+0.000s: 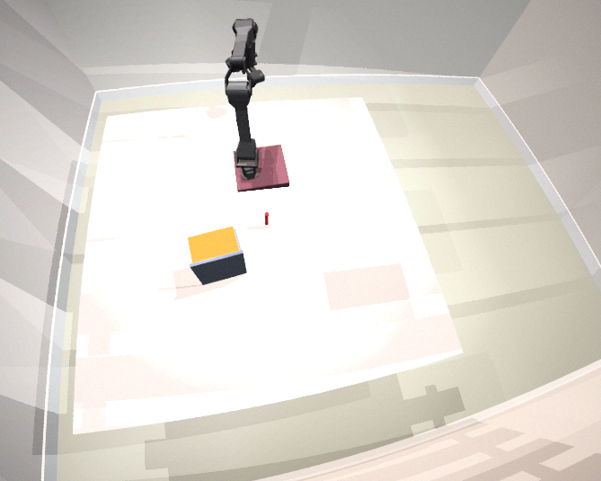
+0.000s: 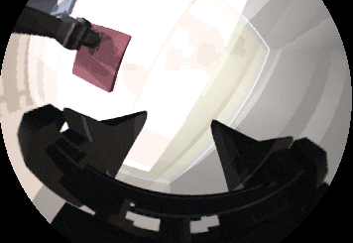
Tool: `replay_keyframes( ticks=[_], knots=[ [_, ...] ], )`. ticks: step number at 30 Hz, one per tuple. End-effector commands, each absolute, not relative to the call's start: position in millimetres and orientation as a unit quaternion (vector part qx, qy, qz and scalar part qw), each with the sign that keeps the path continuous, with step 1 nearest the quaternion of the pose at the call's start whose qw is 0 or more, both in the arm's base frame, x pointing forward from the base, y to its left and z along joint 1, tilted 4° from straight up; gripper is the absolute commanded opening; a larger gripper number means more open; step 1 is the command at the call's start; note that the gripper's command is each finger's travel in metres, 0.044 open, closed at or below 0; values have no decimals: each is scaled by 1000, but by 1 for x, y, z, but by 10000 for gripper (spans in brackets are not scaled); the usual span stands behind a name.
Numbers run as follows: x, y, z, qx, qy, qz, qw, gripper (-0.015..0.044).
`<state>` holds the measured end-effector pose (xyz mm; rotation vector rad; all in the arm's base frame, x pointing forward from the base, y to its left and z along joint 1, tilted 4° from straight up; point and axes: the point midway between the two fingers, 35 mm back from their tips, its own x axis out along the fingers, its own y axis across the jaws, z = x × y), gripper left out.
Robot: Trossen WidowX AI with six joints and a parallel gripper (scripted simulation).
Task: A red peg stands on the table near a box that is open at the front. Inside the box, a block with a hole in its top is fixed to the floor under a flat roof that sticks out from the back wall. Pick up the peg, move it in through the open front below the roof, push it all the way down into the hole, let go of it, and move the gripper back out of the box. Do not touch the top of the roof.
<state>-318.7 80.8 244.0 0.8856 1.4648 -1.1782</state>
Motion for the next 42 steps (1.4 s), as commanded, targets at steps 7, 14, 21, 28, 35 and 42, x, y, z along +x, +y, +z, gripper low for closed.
replay_keyframes(
  ticks=[7,14,21,28,35,42],
  knots=[
    [-315,109,249,397,606,-525,447,440],
    [-302,133,247,422,575,-571,407,440],
    [-289,154,245,456,530,-620,356,440],
    [-270,181,243,502,454,-683,275,440],
    [-242,207,235,547,403,-700,218,440],
    [-223,223,233,570,342,-731,153,440]
  ],
)
